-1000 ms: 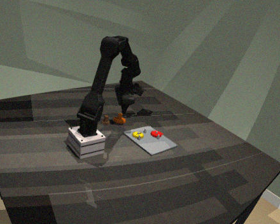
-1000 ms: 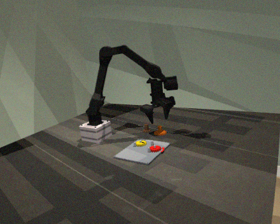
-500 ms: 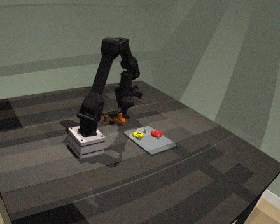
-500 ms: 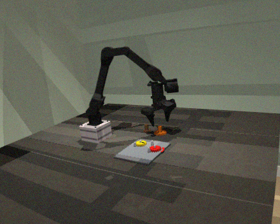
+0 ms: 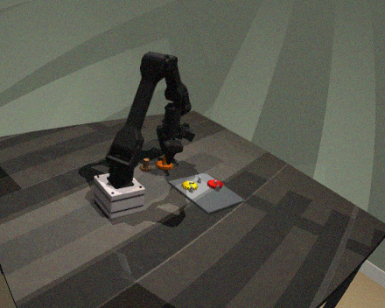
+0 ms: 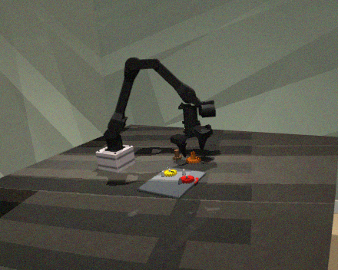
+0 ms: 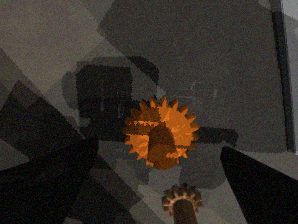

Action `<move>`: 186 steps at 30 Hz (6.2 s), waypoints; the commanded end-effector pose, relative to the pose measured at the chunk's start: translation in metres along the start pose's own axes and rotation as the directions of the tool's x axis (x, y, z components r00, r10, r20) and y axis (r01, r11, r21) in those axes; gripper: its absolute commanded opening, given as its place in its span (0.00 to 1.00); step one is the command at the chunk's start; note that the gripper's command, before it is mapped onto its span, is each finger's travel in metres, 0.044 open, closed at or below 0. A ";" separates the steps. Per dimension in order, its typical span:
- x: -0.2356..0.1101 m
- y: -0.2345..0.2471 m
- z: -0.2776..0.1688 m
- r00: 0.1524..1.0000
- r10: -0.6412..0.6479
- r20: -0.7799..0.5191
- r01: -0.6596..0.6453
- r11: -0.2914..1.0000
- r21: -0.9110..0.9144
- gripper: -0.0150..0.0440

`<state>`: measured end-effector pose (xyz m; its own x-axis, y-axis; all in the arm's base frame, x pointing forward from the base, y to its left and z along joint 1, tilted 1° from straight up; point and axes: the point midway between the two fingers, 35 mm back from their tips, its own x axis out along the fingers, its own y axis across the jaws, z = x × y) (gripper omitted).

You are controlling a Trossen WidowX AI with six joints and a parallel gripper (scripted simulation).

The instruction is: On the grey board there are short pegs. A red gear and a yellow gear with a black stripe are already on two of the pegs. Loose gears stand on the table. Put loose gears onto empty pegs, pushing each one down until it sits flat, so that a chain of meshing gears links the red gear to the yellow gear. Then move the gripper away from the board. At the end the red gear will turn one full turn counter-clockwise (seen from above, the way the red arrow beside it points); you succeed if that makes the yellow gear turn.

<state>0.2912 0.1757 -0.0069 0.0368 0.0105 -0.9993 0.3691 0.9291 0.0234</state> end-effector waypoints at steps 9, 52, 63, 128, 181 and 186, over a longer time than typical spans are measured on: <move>0.003 -0.002 -0.002 1.000 -0.003 -0.005 0.003 1.000 0.005 0.73; -0.064 0.008 0.009 1.000 -0.002 -0.004 0.002 1.000 0.005 0.25; -0.094 0.008 0.011 1.000 -0.002 -0.004 0.002 1.000 0.005 0.25; -0.081 -0.084 0.082 1.000 -0.011 0.004 0.011 1.000 0.005 0.25; -0.049 -0.128 0.100 1.000 -0.016 0.006 0.017 0.995 -0.099 0.25; -0.041 -0.128 0.100 1.000 -0.016 0.006 0.017 0.992 -0.129 0.25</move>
<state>0.3372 0.0192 0.0401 0.0431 -0.0073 -0.9990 0.2655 0.9641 0.0044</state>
